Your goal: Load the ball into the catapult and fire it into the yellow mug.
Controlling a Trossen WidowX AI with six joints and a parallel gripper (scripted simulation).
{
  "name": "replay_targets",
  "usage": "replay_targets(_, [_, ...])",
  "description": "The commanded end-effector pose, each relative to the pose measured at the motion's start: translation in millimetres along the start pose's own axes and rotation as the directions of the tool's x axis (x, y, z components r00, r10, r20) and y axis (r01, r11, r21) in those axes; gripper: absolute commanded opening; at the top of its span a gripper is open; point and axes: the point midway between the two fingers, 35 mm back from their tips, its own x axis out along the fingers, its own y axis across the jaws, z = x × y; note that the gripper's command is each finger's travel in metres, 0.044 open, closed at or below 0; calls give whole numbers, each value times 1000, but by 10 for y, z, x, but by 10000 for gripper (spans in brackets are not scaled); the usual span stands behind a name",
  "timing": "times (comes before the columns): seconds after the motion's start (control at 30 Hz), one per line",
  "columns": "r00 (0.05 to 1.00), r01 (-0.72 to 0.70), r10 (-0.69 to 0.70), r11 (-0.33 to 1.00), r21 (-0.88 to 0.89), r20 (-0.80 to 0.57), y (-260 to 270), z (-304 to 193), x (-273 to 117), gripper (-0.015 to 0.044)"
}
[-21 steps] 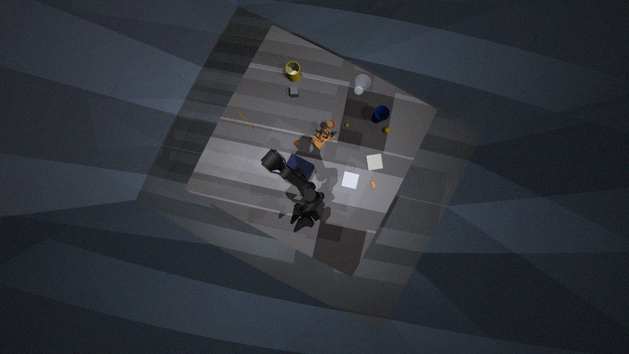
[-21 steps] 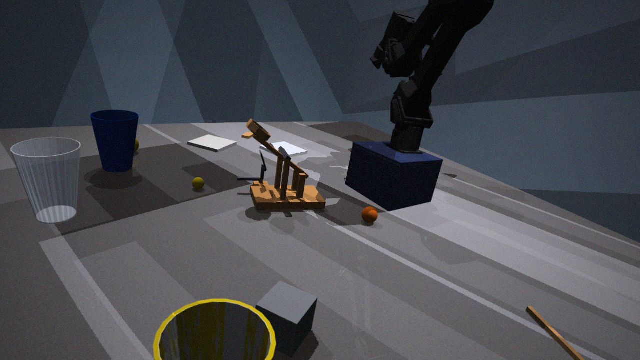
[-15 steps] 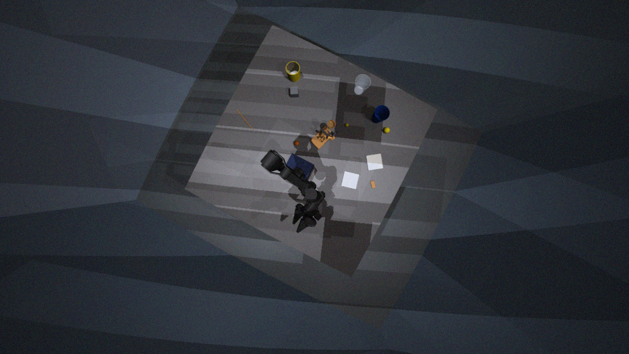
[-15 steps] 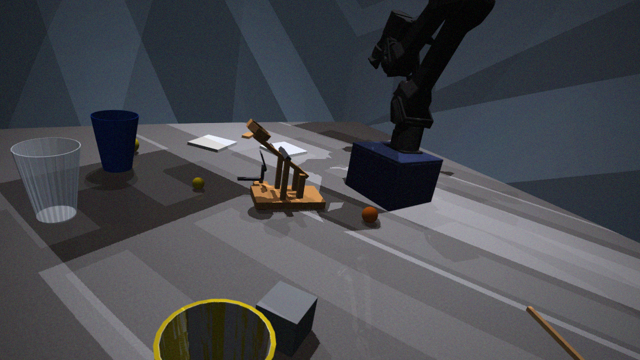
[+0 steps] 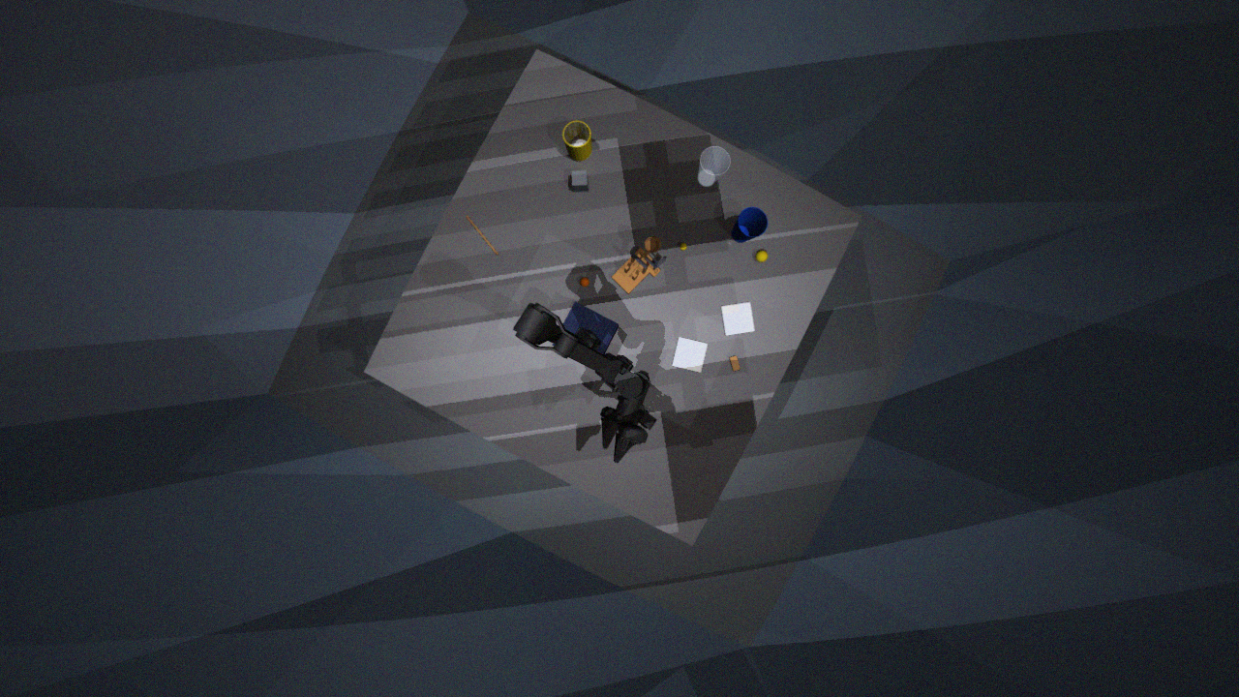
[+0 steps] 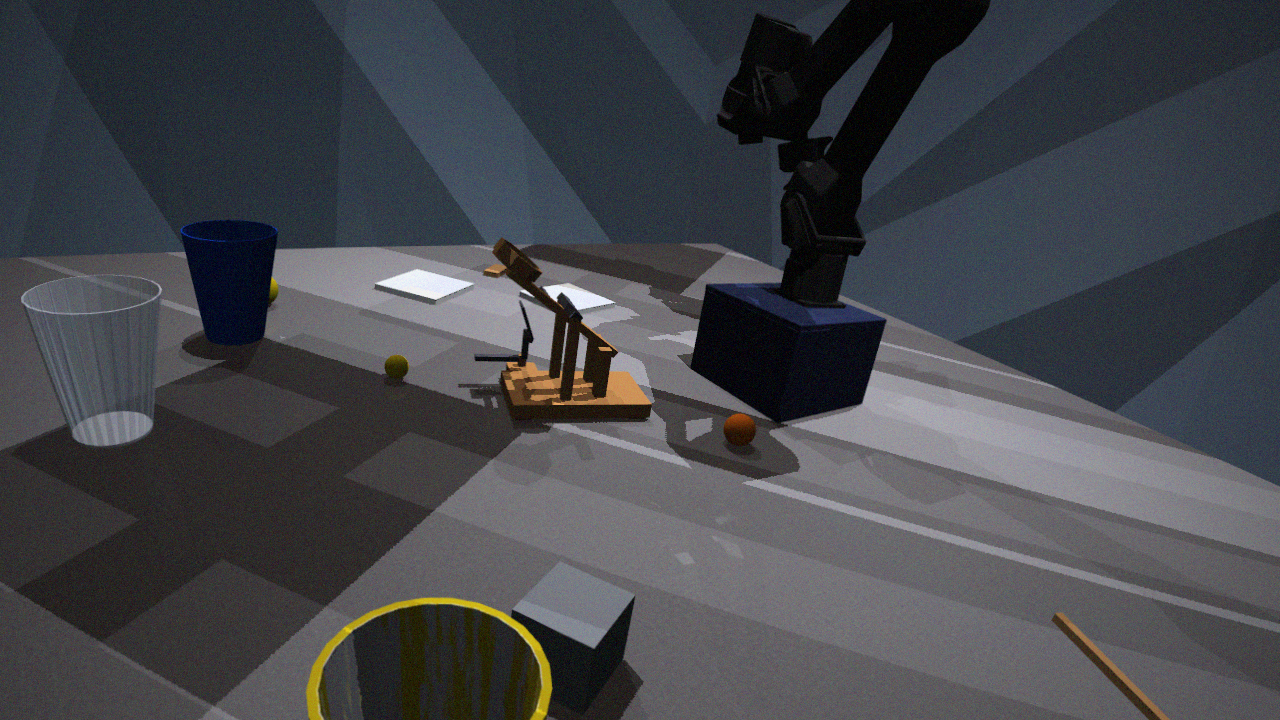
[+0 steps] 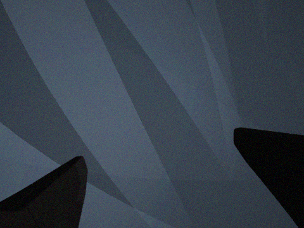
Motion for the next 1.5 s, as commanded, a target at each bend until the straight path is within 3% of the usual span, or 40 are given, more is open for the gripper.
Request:
replay_targets(0.0, [996, 22, -24, 1000, 16, 85, -62, 214, -69, 440])
replay_targets(0.37, [910, 38, -76, 994, 101, 407, -246, 942, -531, 440])
replay_targets(0.8, [671, -67, -50, 990, 127, 740, -291, 1616, -1425, 440])
replay_targets(1.13, [460, -184, 23, 980, 70, 888, -212, 1863, -2139, 440])
replay_targets(1.47, [290, -273, 109, 962, -26, 951, -72, 1926, -2709, 440])
